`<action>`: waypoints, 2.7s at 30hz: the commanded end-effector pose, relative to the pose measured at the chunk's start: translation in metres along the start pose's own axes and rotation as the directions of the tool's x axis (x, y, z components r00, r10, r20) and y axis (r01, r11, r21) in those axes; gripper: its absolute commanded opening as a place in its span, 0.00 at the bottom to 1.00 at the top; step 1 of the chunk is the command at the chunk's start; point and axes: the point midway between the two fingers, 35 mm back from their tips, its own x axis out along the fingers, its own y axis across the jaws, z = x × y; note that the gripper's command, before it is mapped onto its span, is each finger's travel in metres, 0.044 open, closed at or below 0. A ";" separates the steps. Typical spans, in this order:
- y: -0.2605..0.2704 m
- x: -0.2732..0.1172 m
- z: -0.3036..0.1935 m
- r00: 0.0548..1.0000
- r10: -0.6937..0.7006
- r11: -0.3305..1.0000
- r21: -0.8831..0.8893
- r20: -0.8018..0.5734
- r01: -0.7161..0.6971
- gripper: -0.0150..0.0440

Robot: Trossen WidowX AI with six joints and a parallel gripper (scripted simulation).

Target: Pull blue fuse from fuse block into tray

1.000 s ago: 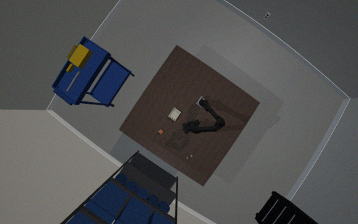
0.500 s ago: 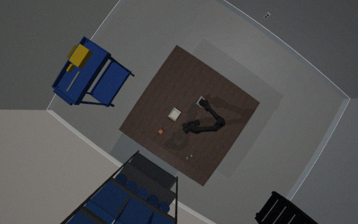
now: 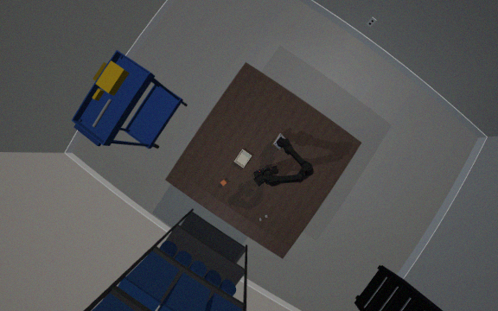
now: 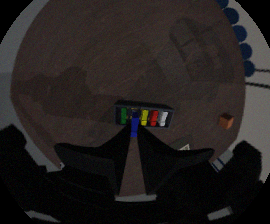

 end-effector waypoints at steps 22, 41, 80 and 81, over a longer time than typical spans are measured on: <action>-0.021 -0.027 -0.011 1.000 -0.011 1.000 -0.004 -0.008 0.011 0.25; -0.099 -0.034 -0.078 1.000 -0.022 1.000 -0.003 -0.018 0.022 0.25; -0.149 -0.003 -0.158 1.000 -0.014 1.000 -0.008 -0.011 0.014 0.25; -0.149 -0.001 -0.158 1.000 -0.014 1.000 -0.008 -0.011 0.014 0.25</action>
